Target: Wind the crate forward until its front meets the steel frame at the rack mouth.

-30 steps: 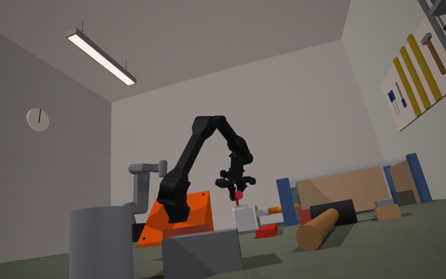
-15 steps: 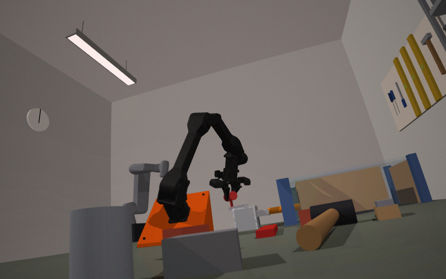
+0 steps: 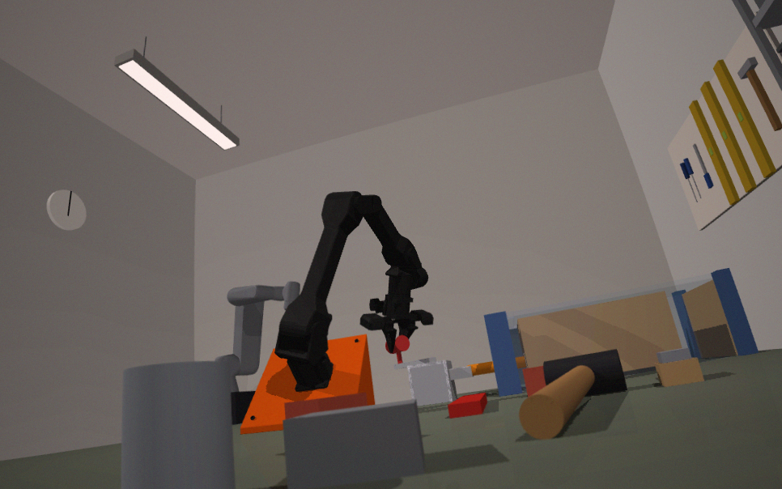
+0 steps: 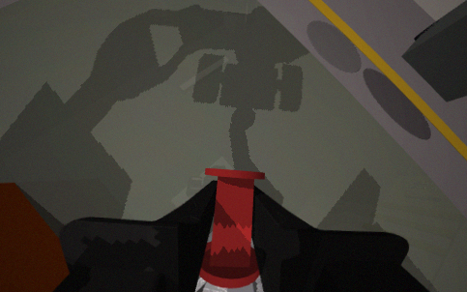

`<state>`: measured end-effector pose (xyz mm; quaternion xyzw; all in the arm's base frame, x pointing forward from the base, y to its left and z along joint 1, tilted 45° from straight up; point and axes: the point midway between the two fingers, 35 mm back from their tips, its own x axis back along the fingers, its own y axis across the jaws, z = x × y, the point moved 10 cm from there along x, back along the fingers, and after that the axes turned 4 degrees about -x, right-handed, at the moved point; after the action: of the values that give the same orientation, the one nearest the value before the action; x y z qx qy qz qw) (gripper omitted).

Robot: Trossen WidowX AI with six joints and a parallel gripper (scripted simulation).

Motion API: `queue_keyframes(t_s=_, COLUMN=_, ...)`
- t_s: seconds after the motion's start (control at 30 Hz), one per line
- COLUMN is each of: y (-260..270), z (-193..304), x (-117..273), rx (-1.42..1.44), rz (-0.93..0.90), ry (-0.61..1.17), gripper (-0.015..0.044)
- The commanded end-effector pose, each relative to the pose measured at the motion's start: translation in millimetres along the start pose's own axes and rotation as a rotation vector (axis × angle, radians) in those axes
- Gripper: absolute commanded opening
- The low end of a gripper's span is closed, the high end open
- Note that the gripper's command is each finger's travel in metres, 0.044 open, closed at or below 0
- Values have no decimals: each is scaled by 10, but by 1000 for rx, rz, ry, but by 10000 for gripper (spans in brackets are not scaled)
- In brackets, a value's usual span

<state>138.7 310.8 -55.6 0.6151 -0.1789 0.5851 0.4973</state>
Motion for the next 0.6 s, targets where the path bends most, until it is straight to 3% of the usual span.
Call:
queue_keyframes(t_s=0.0, y=137, z=59, x=-9, rx=-3, rz=-32, ry=23, gripper=0)
queue_keyframes(t_s=0.57, y=351, z=206, x=59, rx=-3, rz=-34, ry=24, gripper=0)
